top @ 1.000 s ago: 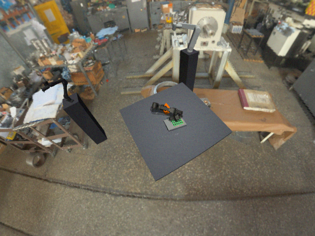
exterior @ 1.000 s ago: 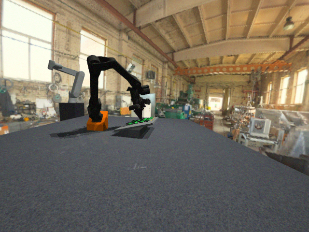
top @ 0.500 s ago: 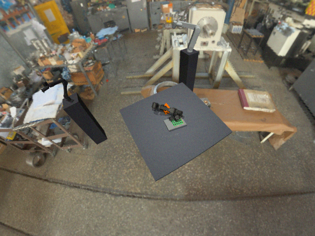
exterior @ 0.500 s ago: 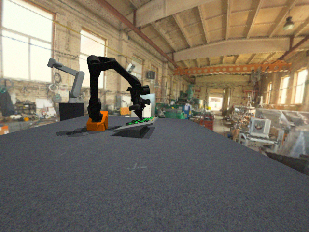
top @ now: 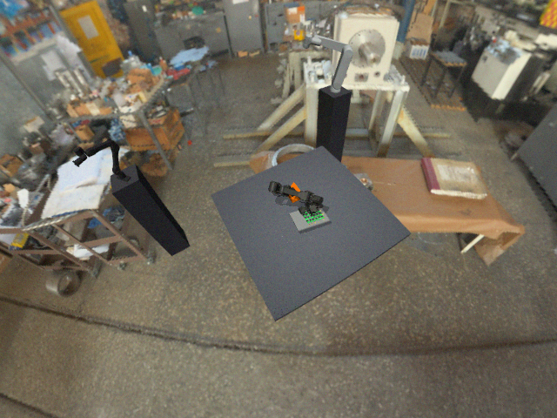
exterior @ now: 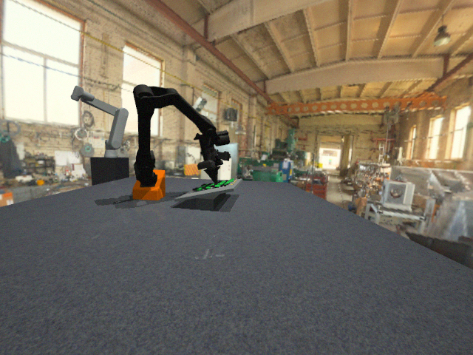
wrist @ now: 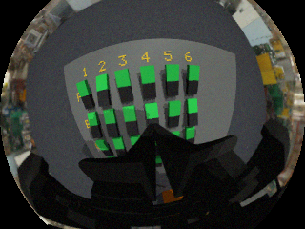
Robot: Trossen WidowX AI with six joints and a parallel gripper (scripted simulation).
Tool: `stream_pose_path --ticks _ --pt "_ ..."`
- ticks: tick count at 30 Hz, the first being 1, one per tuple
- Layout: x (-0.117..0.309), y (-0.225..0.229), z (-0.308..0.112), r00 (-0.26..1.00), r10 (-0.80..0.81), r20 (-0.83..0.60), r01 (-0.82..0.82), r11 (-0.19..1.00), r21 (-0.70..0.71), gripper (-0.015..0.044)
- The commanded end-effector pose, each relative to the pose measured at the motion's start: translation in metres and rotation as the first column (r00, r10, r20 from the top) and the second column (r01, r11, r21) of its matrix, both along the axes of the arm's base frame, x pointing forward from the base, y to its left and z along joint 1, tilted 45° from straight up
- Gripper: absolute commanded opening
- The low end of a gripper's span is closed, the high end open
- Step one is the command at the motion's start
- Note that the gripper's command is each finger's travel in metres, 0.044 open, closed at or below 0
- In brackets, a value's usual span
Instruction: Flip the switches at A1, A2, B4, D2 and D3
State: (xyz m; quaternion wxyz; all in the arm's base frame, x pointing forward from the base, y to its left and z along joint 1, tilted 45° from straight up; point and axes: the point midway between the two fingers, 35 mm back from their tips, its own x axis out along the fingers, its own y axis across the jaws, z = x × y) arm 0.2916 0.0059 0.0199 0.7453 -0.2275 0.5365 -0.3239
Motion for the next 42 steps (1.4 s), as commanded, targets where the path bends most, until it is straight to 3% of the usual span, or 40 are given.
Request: stream_pose_path --ticks 1,20,26,31,38,42 --pt "0.0 -0.002 -0.001 1.0 0.001 -0.001 -0.001 1.0 -0.006 0.0" --pt "0.0 -0.003 -0.002 1.0 0.001 -0.001 -0.001 1.0 -0.006 0.0" --pt "-0.011 0.043 0.039 1.0 -0.016 -0.02 0.016 1.0 0.003 0.0" --pt "-0.011 0.045 0.041 1.0 -0.017 -0.021 0.017 1.0 0.003 0.0" --pt "-0.074 0.081 -0.017 1.0 -0.016 -0.023 0.016 1.0 0.007 0.0" --pt "-0.076 0.082 -0.019 1.0 -0.017 -0.023 0.017 1.0 0.006 0.0"
